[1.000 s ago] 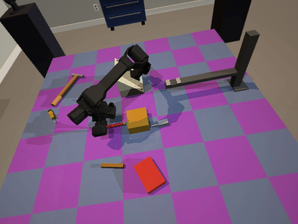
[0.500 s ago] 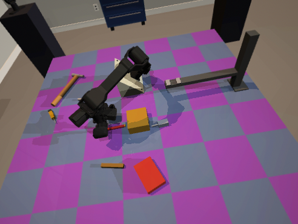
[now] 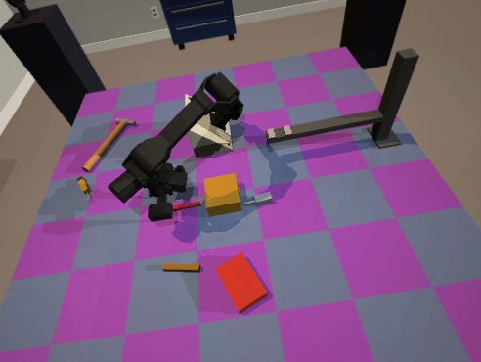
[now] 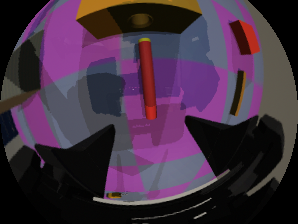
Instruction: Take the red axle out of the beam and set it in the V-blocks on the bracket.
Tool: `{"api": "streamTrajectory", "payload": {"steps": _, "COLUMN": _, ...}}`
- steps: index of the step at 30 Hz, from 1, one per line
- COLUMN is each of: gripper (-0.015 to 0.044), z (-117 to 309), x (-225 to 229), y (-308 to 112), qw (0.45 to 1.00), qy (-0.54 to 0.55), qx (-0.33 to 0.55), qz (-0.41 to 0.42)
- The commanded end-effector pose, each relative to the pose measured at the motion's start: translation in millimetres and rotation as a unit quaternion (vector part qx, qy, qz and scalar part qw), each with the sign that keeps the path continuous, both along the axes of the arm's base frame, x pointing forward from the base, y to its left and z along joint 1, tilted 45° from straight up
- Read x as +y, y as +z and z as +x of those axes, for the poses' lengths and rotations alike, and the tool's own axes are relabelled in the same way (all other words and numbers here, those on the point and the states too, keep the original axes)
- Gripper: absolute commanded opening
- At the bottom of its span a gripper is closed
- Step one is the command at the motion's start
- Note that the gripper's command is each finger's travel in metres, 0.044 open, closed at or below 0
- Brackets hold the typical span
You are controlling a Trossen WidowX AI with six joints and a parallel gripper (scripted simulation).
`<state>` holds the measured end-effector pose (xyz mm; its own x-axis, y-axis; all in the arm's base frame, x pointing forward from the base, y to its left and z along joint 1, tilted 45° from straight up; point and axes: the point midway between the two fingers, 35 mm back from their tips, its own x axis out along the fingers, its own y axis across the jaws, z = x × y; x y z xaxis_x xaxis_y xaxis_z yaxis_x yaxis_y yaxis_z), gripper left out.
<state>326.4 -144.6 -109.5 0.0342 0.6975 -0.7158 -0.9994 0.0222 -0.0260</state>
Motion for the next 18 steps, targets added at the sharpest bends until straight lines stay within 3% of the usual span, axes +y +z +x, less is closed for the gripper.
{"api": "streamTrajectory", "payload": {"steps": 1, "gripper": 0.044, "z": 2.1, "x": -6.6, "y": 6.2, "qw": 1.0, "qy": 0.003, "qx": -0.005, "qz": -0.005}}
{"api": "streamTrajectory", "payload": {"steps": 18, "gripper": 0.044, "z": 0.9, "x": -27.8, "y": 28.1, "qw": 1.0, "qy": 0.003, "qx": -0.005, "qz": -0.006}}
